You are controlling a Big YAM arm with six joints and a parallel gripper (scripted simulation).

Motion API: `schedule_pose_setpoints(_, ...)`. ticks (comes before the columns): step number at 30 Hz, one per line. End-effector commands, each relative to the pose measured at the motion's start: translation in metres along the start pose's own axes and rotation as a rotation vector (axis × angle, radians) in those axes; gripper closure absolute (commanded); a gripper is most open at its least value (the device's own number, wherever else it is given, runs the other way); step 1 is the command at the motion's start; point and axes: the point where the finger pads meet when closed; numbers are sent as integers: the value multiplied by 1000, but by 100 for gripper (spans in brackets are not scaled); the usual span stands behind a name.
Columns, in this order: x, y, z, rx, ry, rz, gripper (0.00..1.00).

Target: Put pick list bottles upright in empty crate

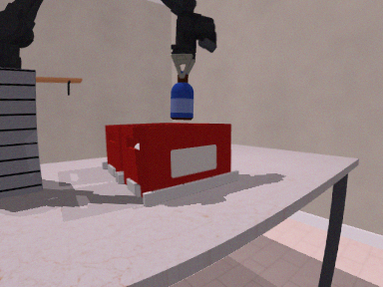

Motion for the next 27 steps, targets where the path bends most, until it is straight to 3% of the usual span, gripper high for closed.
schedule_pose_setpoints(1,13,-52,21,55,10,-100,100)
schedule_pose_setpoints(4,1,-44,19,46,10,-84,100)
schedule_pose_setpoints(7,5,-53,27,62,9,-110,100)
schedule_pose_setpoints(10,-2,-48,25,55,10,-99,100)
schedule_pose_setpoints(11,10,-60,27,69,20,-122,100)
schedule_pose_setpoints(14,-16,-40,23,45,10,-82,100)
schedule_pose_setpoints(16,-15,-49,28,48,10,-85,100)
schedule_pose_setpoints(27,-30,-46,36,58,9,-98,100)
Point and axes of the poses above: the point where the finger pads meet when closed, its own y axis out along the fingers, its own z axis across the jaws, x = y × z, and after that the axes turned 4 degrees about y, right-handed
